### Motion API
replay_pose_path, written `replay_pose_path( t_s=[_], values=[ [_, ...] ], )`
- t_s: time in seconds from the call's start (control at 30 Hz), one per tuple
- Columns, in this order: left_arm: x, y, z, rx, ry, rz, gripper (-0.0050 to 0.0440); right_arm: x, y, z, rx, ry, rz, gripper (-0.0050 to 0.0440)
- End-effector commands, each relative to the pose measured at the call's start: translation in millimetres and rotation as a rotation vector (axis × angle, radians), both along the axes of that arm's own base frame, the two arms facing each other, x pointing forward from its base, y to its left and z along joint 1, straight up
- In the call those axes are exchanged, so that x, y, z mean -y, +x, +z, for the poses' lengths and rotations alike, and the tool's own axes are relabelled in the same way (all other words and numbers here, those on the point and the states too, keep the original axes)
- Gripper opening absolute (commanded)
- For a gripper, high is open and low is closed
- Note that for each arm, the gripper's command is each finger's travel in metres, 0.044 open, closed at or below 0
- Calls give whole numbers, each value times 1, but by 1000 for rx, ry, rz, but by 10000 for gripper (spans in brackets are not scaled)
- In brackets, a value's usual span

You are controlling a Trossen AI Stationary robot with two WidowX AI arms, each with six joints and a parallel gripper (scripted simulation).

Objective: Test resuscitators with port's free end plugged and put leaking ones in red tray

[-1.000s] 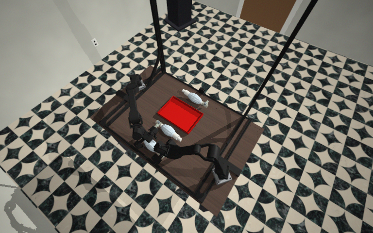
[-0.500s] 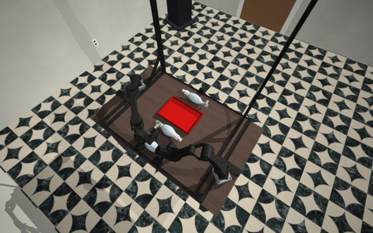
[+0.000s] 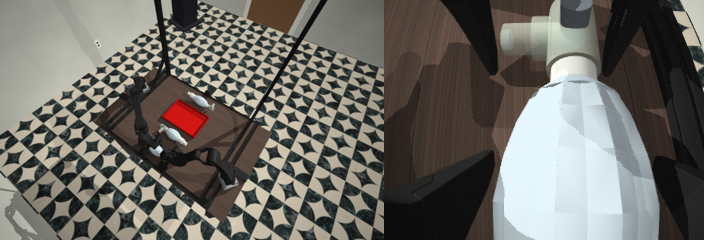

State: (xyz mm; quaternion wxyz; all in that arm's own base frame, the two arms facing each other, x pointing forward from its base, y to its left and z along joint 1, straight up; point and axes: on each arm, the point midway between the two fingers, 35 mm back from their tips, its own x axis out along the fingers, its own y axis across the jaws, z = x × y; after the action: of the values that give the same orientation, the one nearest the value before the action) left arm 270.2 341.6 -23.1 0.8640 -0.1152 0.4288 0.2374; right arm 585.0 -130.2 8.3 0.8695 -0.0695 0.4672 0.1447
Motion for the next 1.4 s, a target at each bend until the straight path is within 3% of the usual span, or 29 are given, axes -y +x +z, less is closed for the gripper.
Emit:
replay_pose_path(
  t_s=[0.0, 0.27, 0.3, 1.37],
  values=[
    [0, 0, -1, -5, -2, -2, 409, -1, -2, -2, -6, 2, 0, 440],
    [0, 0, -1, -5, -2, -2, 409, -1, -2, -2, -6, 2, 0, 440],
    [0, 0, 0, -1, -1, 0, 0, 0, -1, -2, -4, 1, 0, 440],
    [0, 0, 0, -1, 0, 0, 0, 0, -1, -2, -4, 1, 0, 440]
  ],
)
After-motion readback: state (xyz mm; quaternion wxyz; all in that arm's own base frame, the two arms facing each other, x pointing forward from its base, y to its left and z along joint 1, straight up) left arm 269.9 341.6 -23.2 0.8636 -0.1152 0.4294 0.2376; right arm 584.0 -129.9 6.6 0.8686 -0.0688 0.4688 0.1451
